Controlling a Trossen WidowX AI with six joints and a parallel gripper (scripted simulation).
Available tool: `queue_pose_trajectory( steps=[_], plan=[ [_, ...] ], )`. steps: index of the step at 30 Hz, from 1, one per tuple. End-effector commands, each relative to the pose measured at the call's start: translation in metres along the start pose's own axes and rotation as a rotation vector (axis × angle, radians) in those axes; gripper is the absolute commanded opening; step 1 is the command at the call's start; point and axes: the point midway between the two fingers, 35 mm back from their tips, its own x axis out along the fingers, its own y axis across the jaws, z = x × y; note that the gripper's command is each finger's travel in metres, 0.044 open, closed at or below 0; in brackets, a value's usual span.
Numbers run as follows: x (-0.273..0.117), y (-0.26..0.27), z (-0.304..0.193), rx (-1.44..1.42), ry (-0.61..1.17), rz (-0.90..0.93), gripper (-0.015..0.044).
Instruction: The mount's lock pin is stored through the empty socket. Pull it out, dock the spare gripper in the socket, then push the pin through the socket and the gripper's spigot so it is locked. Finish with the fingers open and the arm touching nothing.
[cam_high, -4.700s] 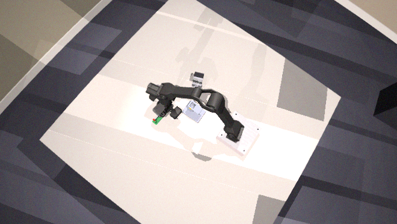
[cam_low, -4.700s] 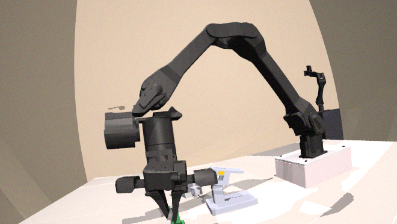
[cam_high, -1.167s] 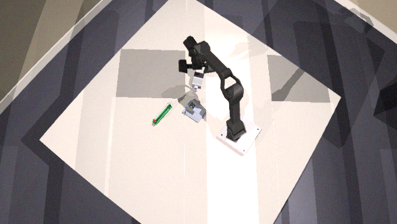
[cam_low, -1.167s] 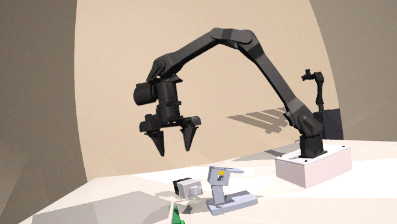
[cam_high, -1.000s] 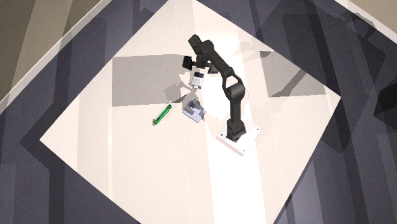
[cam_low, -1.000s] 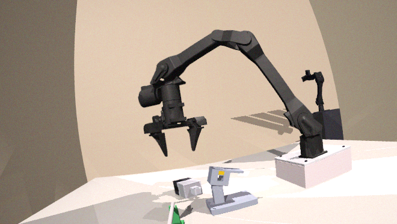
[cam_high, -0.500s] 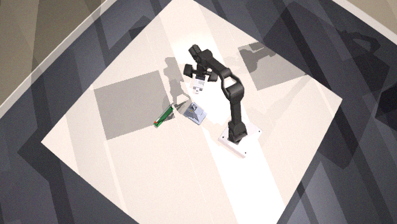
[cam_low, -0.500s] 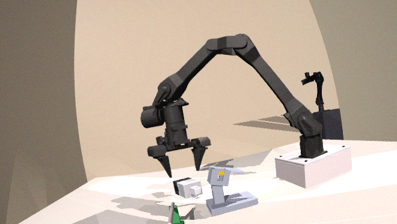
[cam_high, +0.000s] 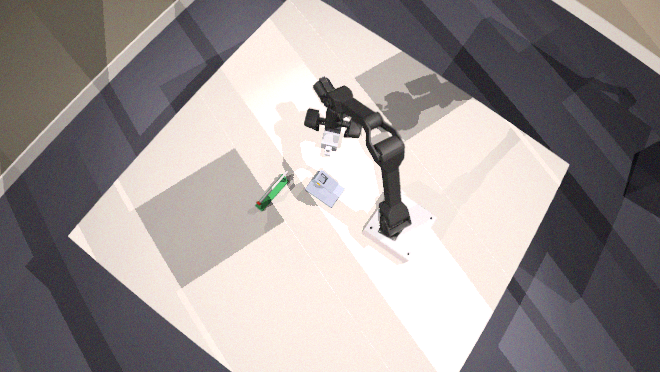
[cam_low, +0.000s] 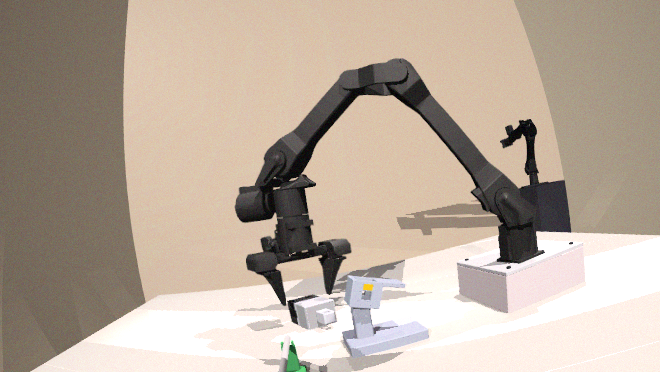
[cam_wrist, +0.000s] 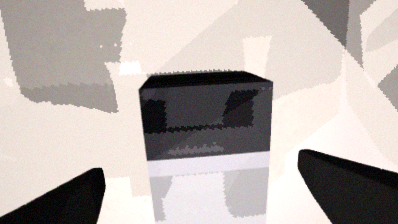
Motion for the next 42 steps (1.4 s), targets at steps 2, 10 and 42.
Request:
queue_pose_trajectory(
  steps=[2, 10, 42],
  plan=[
    [0.01, -0.001, -0.001, 0.005, 0.004, -0.008, 0.044],
    [0.023, -0.002, -0.002, 0.005, 0.004, -0.008, 0.044],
    [0.033, -0.003, -0.003, 0.005, 0.004, -0.008, 0.0124]
  ],
)
